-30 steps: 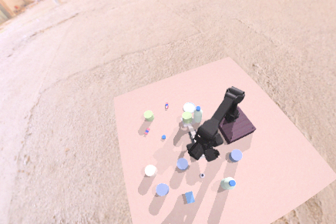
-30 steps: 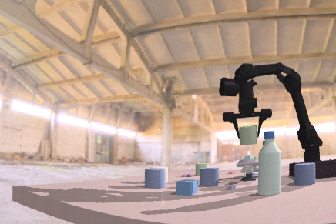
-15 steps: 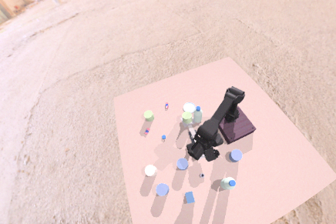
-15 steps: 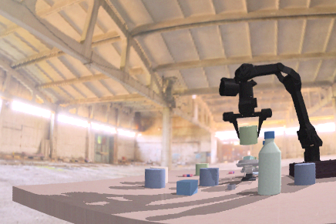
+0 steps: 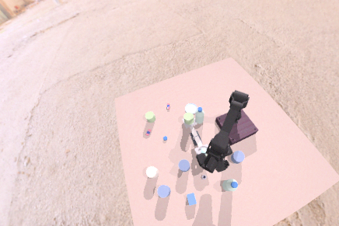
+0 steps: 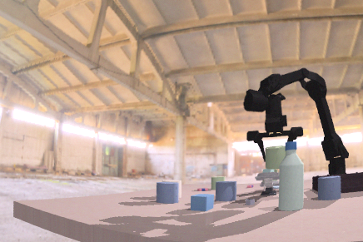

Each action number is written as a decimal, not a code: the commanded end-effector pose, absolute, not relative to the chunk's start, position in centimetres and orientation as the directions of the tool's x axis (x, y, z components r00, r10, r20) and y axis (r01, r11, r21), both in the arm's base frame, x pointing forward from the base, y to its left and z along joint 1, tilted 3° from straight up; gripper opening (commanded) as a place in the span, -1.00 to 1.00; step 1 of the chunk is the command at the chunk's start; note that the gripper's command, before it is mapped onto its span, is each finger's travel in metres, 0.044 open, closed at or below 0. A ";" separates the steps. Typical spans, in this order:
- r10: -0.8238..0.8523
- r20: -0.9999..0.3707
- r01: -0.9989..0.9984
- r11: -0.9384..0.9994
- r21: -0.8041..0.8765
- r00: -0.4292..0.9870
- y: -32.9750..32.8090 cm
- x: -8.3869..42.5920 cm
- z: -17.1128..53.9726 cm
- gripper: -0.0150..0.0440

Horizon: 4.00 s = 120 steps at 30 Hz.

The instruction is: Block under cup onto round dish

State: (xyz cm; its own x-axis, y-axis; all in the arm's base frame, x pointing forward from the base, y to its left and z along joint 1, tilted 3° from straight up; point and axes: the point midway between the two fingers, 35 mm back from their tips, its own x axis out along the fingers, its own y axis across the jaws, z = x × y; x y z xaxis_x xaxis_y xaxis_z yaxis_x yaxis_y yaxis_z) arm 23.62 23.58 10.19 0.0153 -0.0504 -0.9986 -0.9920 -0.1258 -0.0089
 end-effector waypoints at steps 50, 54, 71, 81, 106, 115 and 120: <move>-0.043 -0.999 -0.992 -0.124 -0.008 0.014 27.4 18.2 -0.4 0.58; -0.043 -0.999 -0.992 -0.123 -0.008 0.014 27.5 18.2 -0.1 0.93; -0.025 -0.999 -0.999 0.015 -0.030 0.029 25.6 21.2 6.8 0.39; -0.034 -0.999 -0.959 0.280 -0.047 0.039 19.9 26.1 10.0 0.39; -0.044 -0.999 -0.936 0.351 -0.038 0.025 17.8 27.1 7.9 0.39; -0.044 -0.999 -0.936 0.351 -0.038 0.024 17.7 27.1 6.5 0.39; -0.044 -0.999 -0.936 0.351 -0.038 0.024 17.7 27.1 5.8 0.39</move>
State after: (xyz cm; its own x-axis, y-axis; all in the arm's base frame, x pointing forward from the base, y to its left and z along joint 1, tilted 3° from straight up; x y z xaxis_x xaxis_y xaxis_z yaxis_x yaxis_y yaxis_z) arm 27.07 17.71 6.20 0.0228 -0.0430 -0.9988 -0.9351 0.3526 -0.0365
